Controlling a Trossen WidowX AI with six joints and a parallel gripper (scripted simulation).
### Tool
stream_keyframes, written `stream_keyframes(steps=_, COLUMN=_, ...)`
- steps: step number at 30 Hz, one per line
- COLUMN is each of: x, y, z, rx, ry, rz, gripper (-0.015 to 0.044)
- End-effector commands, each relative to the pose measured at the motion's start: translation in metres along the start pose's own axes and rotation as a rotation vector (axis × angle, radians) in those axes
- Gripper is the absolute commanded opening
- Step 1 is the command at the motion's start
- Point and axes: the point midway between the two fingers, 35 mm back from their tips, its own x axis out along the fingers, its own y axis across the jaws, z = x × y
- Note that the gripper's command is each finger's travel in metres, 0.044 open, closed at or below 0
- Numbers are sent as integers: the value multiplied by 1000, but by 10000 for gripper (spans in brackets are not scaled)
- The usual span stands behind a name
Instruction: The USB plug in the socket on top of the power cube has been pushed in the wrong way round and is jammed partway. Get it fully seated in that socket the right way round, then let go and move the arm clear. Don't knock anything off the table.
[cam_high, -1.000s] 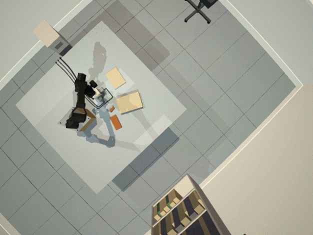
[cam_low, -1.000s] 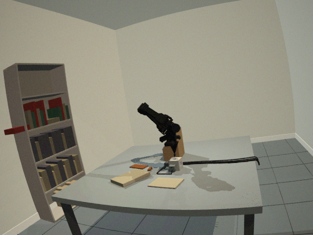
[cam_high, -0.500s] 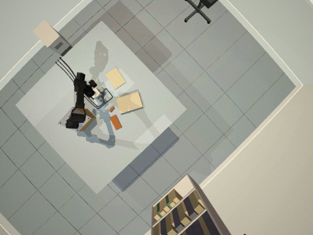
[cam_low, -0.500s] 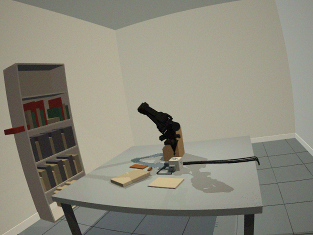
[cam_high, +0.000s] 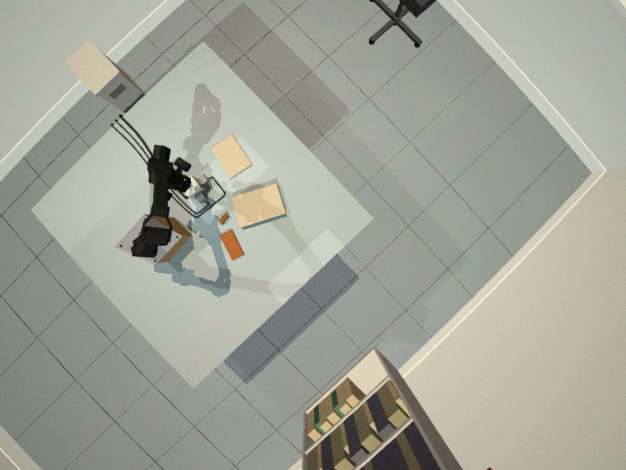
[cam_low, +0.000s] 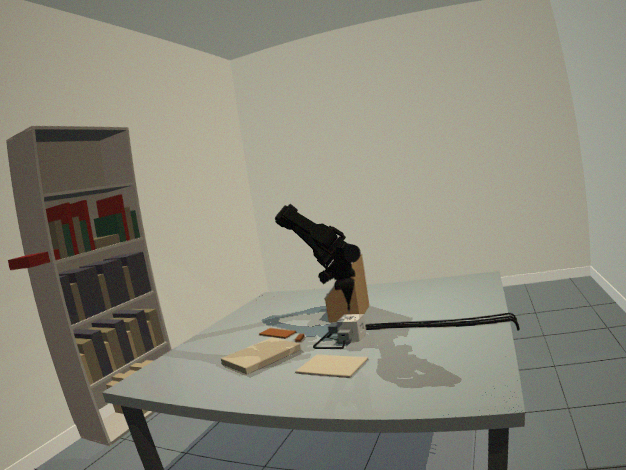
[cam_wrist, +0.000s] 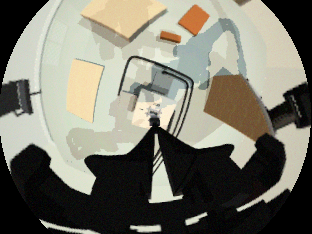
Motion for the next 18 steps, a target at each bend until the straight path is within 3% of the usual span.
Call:
stream_keyframes(steps=1, x=0, y=0, z=0, rx=-114, ry=0, rz=0, gripper=0)
stream_keyframes(steps=18, x=0, y=0, z=0, rx=-559, ry=0, rz=0, gripper=0)
